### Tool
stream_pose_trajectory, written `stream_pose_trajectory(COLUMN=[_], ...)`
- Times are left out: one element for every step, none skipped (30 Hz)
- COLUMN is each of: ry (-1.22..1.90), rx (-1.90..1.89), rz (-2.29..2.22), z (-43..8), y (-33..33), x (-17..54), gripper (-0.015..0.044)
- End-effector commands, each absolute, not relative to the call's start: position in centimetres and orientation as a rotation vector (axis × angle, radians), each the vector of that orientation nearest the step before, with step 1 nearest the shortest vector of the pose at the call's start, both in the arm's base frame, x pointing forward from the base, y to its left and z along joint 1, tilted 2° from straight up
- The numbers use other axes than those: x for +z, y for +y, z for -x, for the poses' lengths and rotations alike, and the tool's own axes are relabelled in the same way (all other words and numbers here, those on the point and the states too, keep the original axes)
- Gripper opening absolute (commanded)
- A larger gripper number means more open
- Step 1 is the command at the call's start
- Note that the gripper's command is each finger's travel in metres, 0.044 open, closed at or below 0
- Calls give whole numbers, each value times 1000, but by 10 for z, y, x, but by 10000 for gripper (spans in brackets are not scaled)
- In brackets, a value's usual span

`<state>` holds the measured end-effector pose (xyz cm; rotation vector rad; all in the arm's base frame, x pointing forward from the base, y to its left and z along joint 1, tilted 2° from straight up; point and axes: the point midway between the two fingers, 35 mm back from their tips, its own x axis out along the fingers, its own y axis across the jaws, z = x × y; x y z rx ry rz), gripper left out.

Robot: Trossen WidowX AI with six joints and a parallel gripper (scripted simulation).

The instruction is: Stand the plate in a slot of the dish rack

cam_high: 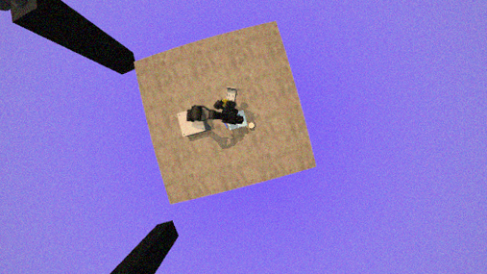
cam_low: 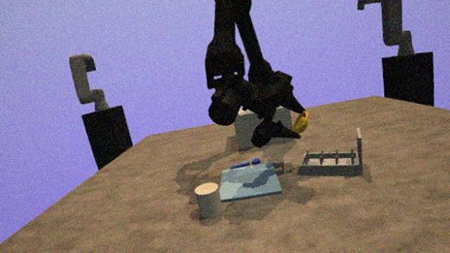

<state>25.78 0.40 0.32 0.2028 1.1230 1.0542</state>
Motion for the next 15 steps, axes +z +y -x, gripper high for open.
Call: stream_pose_trajectory(ry=[1036, 1010, 984, 957, 930, 904, 877, 850, 823, 795, 768, 741, 713, 686, 659], rx=[1098, 1109, 1119, 1128, 1137, 1144, 1152, 1158, 1164, 1168, 1173, 1176, 1179, 1181, 1182], rz=[-194, -189, -184, -178, -173, -167, -161, -154, -148, -141, -134, -126, -119, -111, -103], z=[-257, -257, -257, -257, -257, -257, -258, -258, -258, -258, -258, -258, -258, -259, -259], y=[4, 4, 4, 3, 3, 3, 2, 2, 2, 1, 1, 0, 0, -1, -1], x=[0, -1, -1, -2, -3, -3, -4, -4, -5, -5, -6, -6, -7, -7, -8], gripper=[0, 0, 0, 0, 0, 0, 0, 0, 0, 0, 0, 0, 0, 0, 0])
